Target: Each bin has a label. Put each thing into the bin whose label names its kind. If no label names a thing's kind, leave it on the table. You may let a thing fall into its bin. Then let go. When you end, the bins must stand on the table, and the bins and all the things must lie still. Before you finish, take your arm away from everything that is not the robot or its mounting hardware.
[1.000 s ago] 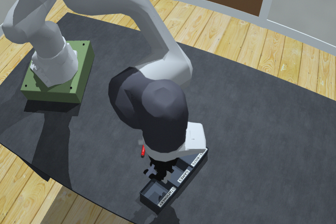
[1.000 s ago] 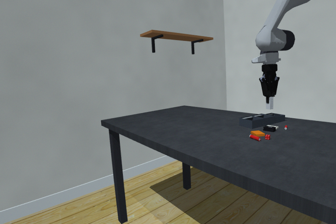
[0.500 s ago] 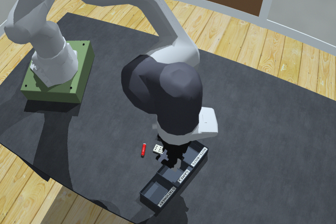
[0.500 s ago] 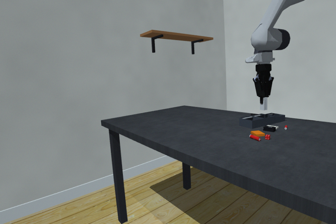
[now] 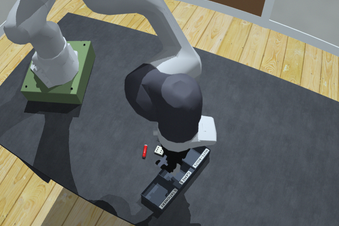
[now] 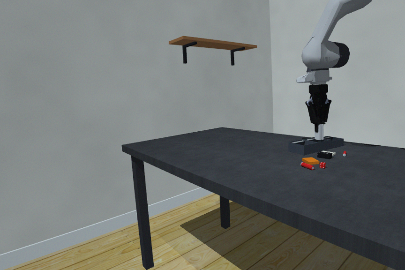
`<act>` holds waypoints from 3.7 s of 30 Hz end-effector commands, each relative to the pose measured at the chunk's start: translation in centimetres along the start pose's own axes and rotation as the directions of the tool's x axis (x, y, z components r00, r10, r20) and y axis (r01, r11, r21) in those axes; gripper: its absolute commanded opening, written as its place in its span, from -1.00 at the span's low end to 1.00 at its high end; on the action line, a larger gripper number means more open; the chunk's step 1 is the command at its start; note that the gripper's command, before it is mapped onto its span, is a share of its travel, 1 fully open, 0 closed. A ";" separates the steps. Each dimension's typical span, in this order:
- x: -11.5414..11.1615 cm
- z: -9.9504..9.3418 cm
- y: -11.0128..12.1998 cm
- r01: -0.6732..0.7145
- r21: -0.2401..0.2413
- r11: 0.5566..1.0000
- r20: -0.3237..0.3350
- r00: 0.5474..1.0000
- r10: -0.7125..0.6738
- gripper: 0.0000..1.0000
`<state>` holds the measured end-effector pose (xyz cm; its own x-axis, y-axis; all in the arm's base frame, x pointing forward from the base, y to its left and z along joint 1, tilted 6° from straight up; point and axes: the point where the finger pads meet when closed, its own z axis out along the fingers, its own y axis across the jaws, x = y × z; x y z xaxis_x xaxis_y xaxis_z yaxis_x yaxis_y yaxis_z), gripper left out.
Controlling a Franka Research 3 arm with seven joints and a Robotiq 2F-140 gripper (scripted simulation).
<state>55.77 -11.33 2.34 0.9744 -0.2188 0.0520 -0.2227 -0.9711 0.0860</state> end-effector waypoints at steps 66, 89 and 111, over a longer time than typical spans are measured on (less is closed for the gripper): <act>0.5 2.3 -0.1 0.002 0.004 1.000 -0.014 1.000 -0.002 -0.89; 0.5 2.3 -0.1 0.002 0.004 1.000 -0.014 1.000 -0.002 -0.89; 0.5 2.3 -0.1 0.002 0.004 1.000 -0.014 1.000 -0.002 -0.89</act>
<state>56.16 -11.61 -0.08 0.9739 -0.2186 0.0609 -0.2232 -0.9712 0.0831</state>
